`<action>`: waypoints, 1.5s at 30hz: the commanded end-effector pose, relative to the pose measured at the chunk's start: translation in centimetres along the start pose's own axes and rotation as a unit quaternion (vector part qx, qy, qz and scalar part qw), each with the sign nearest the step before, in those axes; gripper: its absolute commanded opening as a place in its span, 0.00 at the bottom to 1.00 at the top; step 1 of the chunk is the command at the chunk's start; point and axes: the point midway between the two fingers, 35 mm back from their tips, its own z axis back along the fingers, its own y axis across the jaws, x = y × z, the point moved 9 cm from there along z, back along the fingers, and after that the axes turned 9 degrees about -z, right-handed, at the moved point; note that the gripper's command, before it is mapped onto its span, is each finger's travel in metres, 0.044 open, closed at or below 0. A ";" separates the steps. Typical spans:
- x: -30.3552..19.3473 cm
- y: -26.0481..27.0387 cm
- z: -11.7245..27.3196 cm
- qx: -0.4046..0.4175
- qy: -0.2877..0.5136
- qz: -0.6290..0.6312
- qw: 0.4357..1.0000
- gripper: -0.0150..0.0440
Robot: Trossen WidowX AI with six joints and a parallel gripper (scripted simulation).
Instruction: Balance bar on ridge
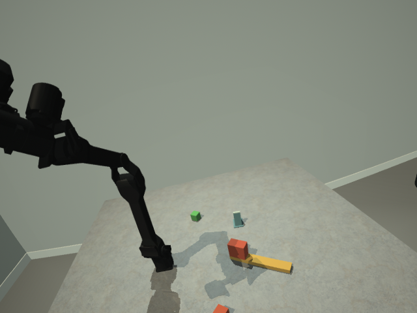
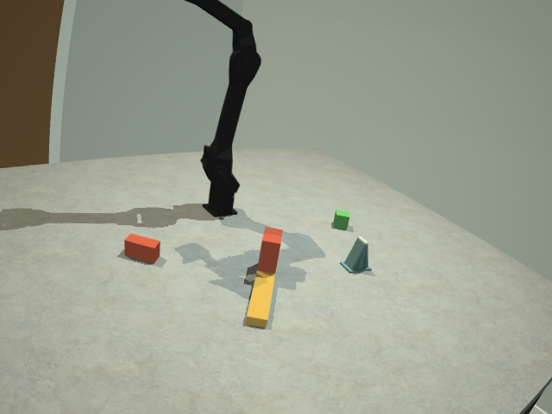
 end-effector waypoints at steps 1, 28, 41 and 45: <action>-2.4 -0.5 -0.1 -0.017 0.044 -0.002 0.999 0.79; -17.5 1.5 4.3 -0.059 0.336 -0.033 0.940 0.79; -24.3 3.1 9.3 -0.057 0.487 0.021 0.871 0.79; -26.1 3.7 11.2 -0.054 0.532 0.034 0.844 0.79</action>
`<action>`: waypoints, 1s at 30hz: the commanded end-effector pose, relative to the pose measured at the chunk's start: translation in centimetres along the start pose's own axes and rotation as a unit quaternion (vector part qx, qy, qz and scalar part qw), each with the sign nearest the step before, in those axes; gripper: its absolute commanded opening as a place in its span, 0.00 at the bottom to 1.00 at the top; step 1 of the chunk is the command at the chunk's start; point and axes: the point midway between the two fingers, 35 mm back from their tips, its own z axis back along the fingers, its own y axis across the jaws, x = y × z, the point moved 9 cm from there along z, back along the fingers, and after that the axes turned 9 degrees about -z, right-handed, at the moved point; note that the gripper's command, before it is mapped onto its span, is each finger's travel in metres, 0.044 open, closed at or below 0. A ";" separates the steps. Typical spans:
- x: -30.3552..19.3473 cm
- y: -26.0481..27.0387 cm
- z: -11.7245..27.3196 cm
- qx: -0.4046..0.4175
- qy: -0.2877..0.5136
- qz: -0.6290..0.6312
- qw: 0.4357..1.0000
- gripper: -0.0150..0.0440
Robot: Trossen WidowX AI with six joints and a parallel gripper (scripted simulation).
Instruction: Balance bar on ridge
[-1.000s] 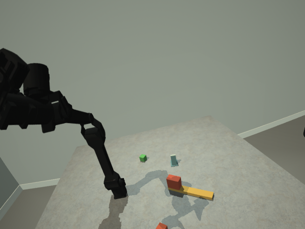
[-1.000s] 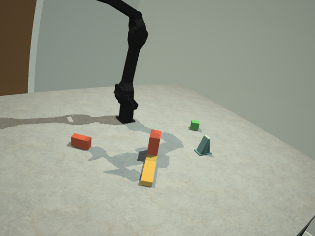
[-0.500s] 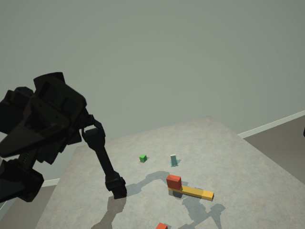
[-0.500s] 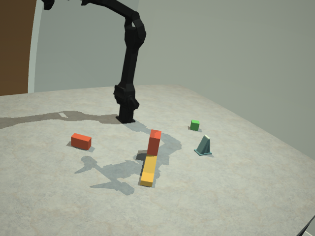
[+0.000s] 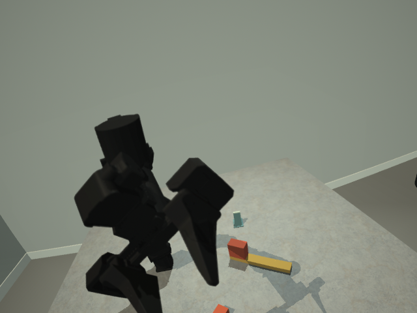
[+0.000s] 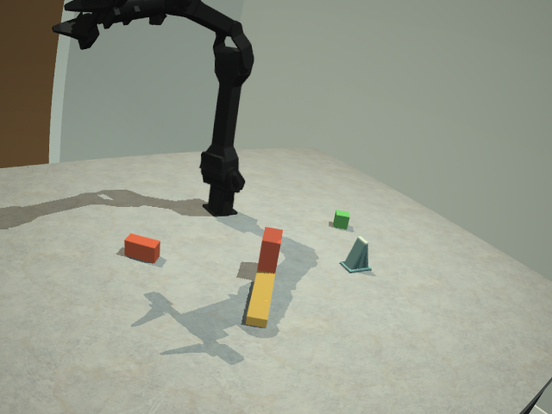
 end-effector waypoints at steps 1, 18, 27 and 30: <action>-2.5 0.4 -0.6 -0.006 0.049 0.016 0.999 0.79; -14.1 2.8 -0.2 -0.028 0.266 0.102 0.958 0.79; -20.0 3.7 1.7 -0.040 0.373 0.163 0.912 0.79; -21.8 3.9 2.6 -0.043 0.406 0.185 0.894 0.79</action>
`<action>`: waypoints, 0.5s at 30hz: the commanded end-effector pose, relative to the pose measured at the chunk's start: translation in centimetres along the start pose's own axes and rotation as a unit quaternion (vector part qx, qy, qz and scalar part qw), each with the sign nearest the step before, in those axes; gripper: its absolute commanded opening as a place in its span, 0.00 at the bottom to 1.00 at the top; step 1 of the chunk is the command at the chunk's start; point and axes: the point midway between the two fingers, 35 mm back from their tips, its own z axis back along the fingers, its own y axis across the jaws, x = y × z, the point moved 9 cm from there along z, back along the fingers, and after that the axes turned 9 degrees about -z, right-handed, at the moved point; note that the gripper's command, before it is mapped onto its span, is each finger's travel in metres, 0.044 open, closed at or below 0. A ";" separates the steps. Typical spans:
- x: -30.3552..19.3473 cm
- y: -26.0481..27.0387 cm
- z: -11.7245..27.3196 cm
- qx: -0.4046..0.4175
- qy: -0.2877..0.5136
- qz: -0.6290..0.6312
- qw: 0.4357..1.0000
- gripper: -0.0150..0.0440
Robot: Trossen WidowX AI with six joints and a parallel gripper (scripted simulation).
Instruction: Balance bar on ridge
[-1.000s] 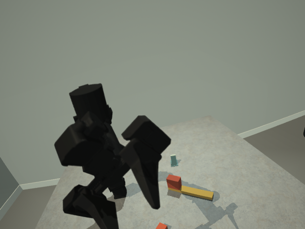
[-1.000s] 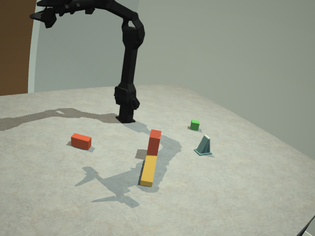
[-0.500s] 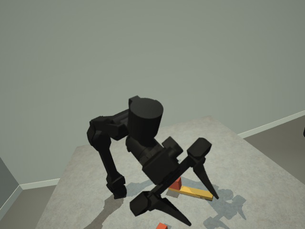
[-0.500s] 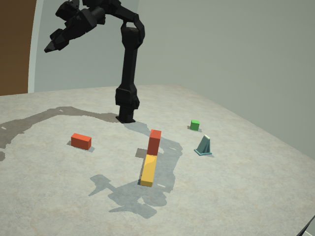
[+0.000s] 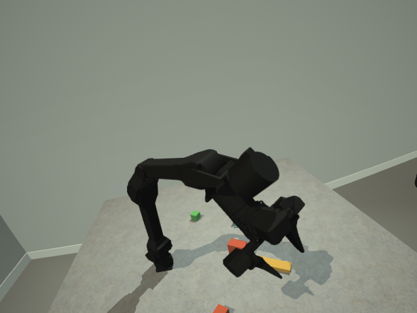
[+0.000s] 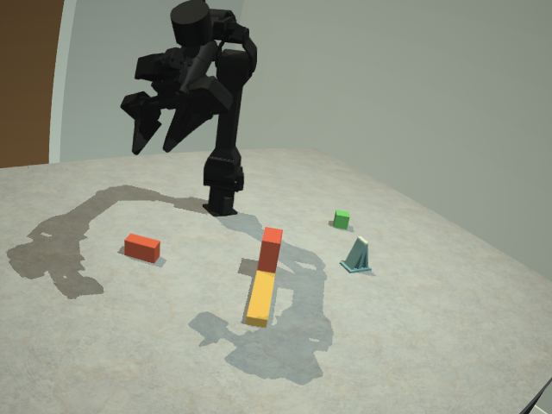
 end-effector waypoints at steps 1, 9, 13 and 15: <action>-2.2 0.9 -0.8 -0.009 0.047 0.029 0.998 0.79; -7.0 2.8 -1.7 -0.030 0.141 0.094 0.985 0.79; -9.5 3.6 -1.9 -0.042 0.186 0.128 0.973 0.79; -10.7 4.0 -1.9 -0.049 0.207 0.146 0.966 0.79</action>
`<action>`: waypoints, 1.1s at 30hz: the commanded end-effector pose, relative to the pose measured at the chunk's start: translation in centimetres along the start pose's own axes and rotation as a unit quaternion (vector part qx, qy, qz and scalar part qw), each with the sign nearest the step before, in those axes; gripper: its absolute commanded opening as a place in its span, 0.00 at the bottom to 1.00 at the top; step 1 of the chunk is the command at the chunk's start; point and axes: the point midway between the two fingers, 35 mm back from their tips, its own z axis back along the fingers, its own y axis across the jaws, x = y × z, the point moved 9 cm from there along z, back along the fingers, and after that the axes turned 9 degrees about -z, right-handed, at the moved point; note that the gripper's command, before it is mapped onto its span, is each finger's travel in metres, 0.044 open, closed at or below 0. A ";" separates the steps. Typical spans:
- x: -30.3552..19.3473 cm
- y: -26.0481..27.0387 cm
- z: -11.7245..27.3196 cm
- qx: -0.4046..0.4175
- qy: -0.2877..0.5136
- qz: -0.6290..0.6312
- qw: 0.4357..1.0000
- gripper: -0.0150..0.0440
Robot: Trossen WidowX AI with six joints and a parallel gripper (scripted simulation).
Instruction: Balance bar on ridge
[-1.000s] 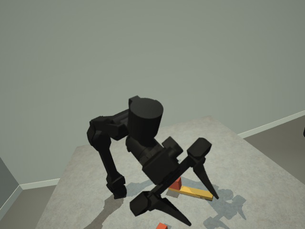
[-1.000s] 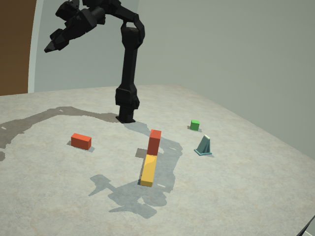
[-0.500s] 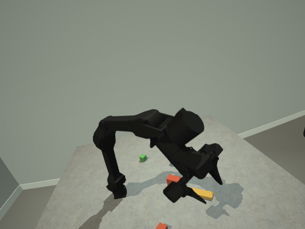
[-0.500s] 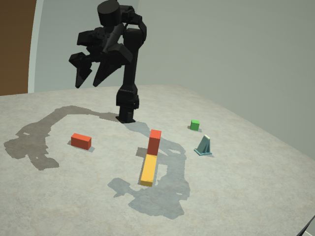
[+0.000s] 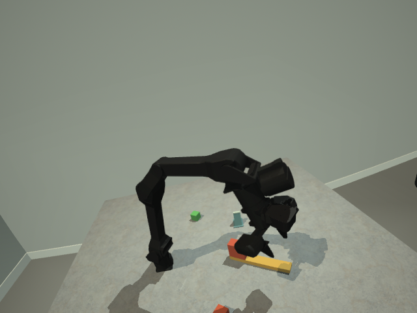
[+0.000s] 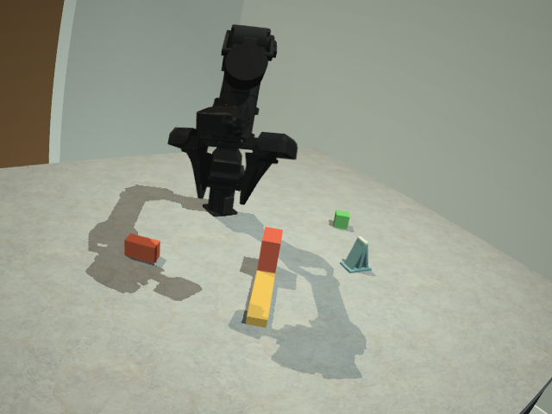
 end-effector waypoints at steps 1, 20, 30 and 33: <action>-1.9 1.1 -0.8 -0.013 0.043 0.032 0.998 0.79; -9.2 4.4 -2.6 -0.072 0.184 0.154 0.968 0.79; -10.9 3.6 -8.3 -0.072 0.184 0.154 0.968 0.79; -11.7 3.1 -10.1 -0.072 0.184 0.154 0.968 0.79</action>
